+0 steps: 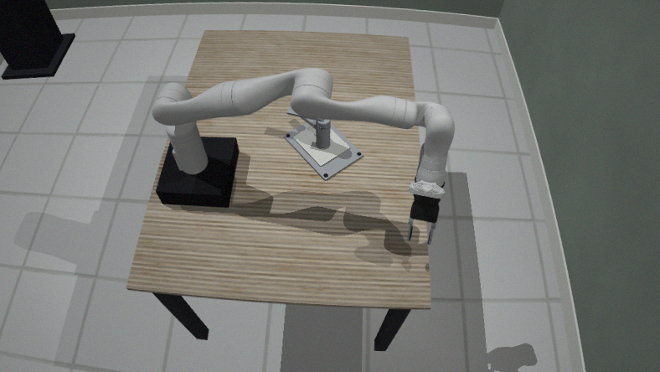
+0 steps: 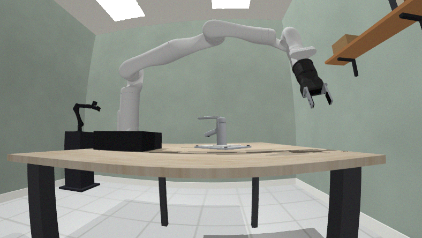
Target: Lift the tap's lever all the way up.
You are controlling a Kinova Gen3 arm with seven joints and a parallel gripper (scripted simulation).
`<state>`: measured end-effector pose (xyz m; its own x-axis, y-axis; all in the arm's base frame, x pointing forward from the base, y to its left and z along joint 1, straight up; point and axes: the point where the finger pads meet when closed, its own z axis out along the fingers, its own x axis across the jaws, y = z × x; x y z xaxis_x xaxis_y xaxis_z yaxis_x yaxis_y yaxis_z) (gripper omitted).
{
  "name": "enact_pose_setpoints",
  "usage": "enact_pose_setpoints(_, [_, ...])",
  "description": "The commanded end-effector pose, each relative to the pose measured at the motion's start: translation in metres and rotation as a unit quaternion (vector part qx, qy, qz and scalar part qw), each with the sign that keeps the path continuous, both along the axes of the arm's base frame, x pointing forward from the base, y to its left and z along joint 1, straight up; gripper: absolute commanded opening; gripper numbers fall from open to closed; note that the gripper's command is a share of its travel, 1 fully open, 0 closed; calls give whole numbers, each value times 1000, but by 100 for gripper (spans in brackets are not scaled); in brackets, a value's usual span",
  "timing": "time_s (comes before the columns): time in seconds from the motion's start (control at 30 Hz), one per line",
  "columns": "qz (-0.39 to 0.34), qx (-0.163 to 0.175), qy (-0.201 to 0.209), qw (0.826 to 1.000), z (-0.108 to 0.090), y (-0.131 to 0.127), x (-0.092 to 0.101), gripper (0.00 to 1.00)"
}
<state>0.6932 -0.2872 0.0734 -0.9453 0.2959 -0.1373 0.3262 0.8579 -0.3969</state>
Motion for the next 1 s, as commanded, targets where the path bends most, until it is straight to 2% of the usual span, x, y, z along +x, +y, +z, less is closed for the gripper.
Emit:
enact_pose_setpoints(0.0, [0,0,-1,1000,2,0,1,100])
enact_pose_setpoints(0.7, [2,1,-1,1000,2,1,1,100])
enact_pose_setpoints(0.97, [30,22,6,999,4,24,0,100])
